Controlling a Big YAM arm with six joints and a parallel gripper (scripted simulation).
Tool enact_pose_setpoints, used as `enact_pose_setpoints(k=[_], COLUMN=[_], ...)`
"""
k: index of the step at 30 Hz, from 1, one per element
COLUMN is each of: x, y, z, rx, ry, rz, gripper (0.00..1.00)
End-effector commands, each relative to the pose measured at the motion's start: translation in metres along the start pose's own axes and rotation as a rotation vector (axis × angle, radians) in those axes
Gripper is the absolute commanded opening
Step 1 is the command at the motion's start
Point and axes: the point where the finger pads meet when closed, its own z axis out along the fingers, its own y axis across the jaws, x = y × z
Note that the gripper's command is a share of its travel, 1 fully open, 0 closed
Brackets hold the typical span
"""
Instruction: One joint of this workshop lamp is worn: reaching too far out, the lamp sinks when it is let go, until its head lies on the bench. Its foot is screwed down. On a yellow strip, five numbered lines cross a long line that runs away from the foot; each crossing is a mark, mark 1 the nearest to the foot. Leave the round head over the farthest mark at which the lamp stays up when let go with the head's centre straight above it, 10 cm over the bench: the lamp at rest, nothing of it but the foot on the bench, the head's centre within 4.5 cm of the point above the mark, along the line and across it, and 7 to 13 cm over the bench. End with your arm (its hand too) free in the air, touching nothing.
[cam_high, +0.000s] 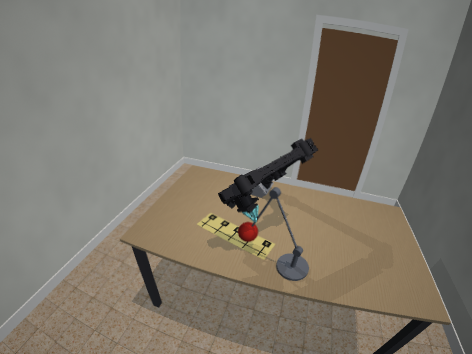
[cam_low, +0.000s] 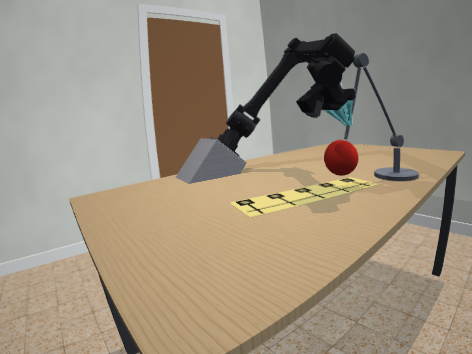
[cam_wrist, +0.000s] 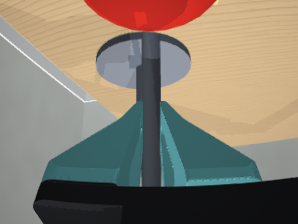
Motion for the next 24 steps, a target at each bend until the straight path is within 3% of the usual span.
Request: enact_pose_setpoints(k=[1,24], x=[-0.010,0.012], y=[0.026,0.025], z=[-0.058,-0.046], rx=[-0.030,-0.030], ry=[0.036,0.036], rz=[-0.002,-0.002], gripper=[0.00,0.00])
